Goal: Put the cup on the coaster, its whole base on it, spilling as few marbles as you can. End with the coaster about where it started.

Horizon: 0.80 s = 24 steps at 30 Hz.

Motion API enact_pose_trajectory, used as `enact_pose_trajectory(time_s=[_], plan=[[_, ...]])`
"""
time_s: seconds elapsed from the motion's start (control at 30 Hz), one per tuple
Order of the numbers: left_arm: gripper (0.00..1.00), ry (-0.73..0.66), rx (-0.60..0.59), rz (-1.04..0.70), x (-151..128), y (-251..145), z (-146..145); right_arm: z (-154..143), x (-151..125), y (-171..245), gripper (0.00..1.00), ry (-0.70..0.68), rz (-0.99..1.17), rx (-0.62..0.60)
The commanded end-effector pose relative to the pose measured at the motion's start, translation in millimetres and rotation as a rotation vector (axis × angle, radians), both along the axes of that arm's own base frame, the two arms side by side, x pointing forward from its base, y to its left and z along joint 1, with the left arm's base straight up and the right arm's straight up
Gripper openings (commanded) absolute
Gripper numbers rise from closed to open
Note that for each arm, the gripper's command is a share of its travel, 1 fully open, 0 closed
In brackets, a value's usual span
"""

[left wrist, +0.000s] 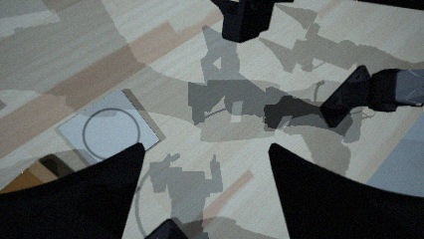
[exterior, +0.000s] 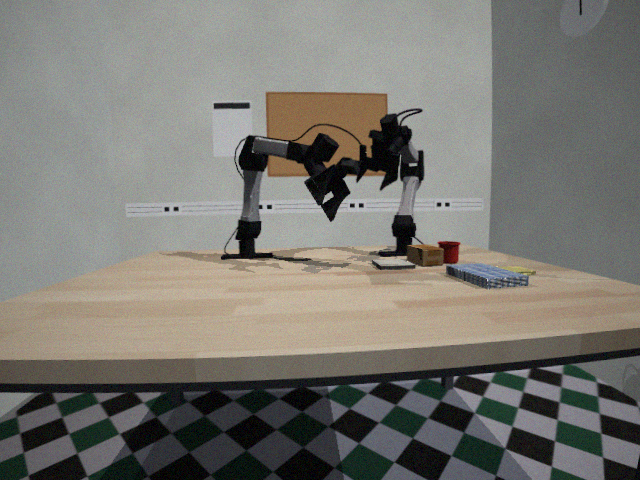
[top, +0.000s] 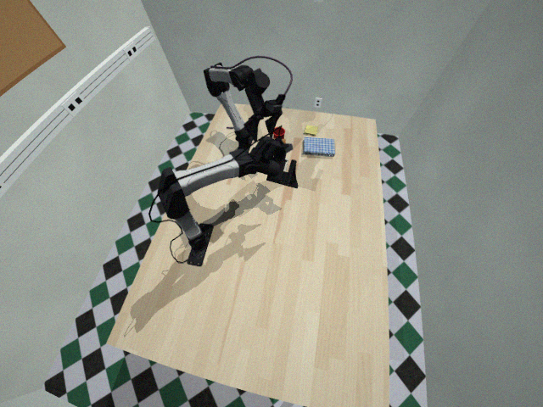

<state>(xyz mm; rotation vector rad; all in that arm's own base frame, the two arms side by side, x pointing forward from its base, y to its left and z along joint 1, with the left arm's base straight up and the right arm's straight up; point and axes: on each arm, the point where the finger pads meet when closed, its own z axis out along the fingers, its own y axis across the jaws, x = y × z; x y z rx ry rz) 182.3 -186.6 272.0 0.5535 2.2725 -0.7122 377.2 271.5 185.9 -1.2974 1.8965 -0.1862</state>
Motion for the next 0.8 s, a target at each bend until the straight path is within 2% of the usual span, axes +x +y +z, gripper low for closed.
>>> enact_pose_trajectory(time_s=[0.0, 0.57, 0.77], plan=[[1.00, -0.011, -0.008, -0.001, 0.4, -0.4, 3.8, 5.5, 1.0, 0.6, 1.00, -0.011, -0.002, 0.010], [1.00, -0.011, -0.008, -0.001, 0.4, -0.4, 3.8, 5.5, 1.0, 0.6, 1.00, -0.011, -0.002, 0.010], [1.00, 0.012, 0.110, 0.062, 7.8, 22.0, -17.8, 5.5, 1.0, 0.6, 1.00, -0.011, -0.002, 0.010]])
